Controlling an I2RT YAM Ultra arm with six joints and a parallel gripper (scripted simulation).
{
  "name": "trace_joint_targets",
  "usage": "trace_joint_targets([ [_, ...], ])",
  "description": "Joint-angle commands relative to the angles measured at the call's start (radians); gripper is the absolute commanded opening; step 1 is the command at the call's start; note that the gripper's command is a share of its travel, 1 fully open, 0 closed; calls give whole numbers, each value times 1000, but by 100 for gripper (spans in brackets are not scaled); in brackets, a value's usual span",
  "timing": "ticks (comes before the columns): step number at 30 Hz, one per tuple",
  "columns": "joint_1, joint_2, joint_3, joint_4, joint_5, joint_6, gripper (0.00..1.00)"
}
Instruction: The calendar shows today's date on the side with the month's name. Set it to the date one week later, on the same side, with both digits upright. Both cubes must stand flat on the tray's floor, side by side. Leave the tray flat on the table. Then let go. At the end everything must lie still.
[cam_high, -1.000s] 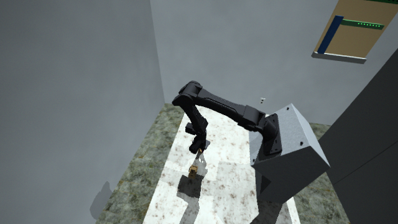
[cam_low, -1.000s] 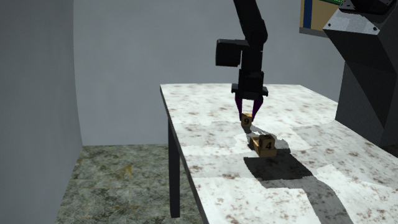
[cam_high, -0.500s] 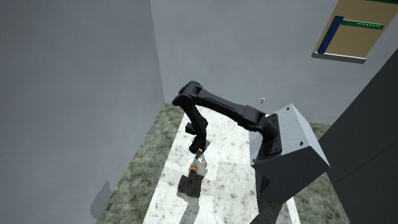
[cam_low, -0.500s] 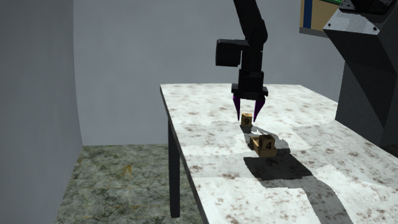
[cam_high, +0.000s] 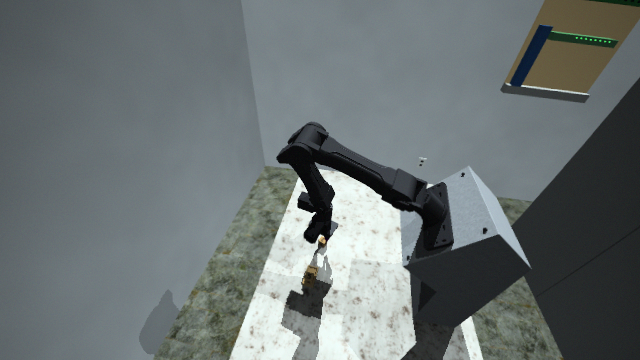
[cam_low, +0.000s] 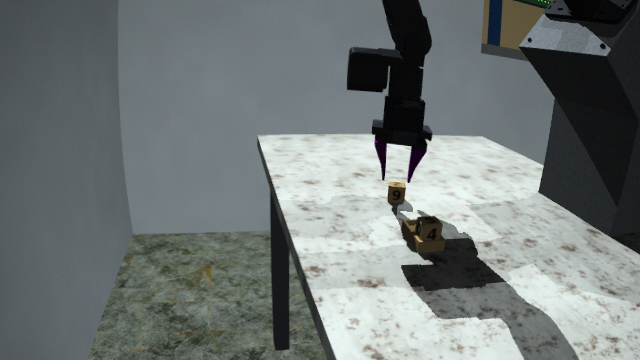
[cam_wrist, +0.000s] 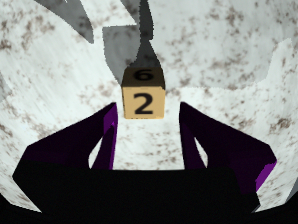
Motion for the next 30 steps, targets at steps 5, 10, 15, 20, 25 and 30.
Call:
trace_joint_targets([
  [5,-24,-109,-61,-58,-27,-16,45],
  [10,-44,-210,-113,-110,-43,-29,45],
  [15,-55,-263,-136,-142,-52,-37,45],
  [20,-57,-270,-139,-146,-53,-38,45],
  [25,-57,-270,-139,-146,-53,-38,100],
  [30,-57,-270,-139,-146,-53,-38,100],
])
